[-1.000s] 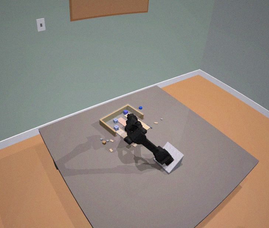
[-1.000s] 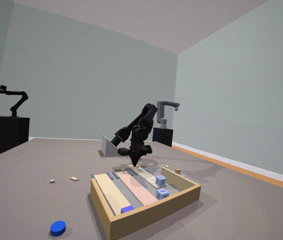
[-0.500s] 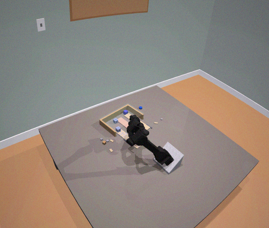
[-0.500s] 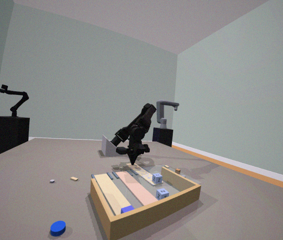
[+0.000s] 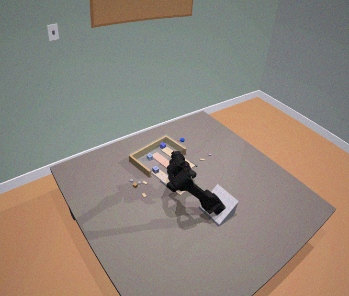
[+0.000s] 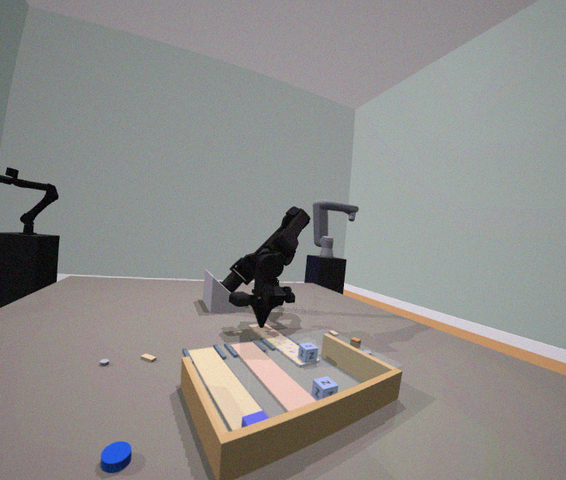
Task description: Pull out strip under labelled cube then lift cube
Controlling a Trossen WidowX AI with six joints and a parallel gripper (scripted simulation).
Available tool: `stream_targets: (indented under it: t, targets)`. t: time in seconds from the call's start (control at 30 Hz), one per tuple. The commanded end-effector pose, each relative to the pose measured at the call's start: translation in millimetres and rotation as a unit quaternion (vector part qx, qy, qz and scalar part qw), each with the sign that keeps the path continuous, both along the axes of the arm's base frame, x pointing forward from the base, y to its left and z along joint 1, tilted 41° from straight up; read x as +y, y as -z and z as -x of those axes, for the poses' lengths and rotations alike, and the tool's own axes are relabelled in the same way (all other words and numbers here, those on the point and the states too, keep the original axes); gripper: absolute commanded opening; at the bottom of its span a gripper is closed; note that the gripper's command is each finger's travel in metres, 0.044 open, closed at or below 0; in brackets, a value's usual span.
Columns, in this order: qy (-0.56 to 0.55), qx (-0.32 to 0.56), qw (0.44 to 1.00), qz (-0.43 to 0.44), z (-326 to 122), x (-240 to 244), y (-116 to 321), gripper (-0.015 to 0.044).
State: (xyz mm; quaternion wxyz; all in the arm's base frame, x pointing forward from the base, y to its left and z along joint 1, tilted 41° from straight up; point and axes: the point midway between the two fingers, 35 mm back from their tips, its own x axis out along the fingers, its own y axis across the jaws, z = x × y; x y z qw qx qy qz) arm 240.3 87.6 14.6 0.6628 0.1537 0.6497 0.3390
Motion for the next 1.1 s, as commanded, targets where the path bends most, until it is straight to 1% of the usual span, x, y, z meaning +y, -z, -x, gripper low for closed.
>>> stream_targets:
  t: [0.0, 1.07]
  targets:
    - [-0.007, 0.01, 1.0, 0.003, 13.1, 0.2, 4.6, 0.0]
    - [-0.007, 0.011, 1.0, 0.004, 58.7, -11.7, 9.0, 0.0]
